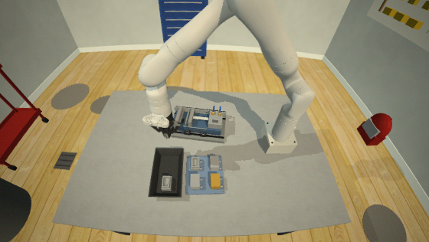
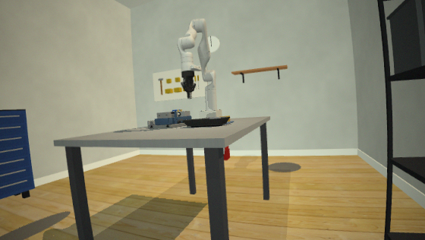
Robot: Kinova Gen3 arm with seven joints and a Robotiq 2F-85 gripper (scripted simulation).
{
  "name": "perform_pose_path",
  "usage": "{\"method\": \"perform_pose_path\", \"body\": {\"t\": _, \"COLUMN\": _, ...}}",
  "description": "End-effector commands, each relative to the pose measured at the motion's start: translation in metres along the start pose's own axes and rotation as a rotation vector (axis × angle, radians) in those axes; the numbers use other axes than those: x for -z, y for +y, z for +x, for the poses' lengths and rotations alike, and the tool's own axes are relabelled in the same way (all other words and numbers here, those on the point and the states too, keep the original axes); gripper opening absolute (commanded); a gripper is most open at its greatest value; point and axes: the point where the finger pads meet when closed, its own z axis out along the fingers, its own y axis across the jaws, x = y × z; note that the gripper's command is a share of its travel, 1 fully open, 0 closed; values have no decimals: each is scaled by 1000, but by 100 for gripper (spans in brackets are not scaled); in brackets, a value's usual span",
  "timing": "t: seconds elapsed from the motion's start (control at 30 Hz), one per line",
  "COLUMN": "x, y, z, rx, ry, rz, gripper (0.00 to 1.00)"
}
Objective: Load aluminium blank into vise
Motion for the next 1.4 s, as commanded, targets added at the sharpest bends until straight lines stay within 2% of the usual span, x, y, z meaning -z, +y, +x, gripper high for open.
{"method": "perform_pose_path", "body": {"t": 0.0, "x": -3, "y": -1, "z": 0, "rx": 0, "ry": -1, "rz": 4, "gripper": 0}}
{"method": "perform_pose_path", "body": {"t": 0.5, "x": -32, "y": -1, "z": 0, "rx": 0, "ry": -1, "rz": 4, "gripper": 0}}
{"method": "perform_pose_path", "body": {"t": 0.93, "x": -44, "y": -1, "z": 0, "rx": 0, "ry": -1, "rz": 4, "gripper": 0}}
{"method": "perform_pose_path", "body": {"t": 1.37, "x": -46, "y": -1, "z": 0, "rx": 0, "ry": -1, "rz": 4, "gripper": 0}}
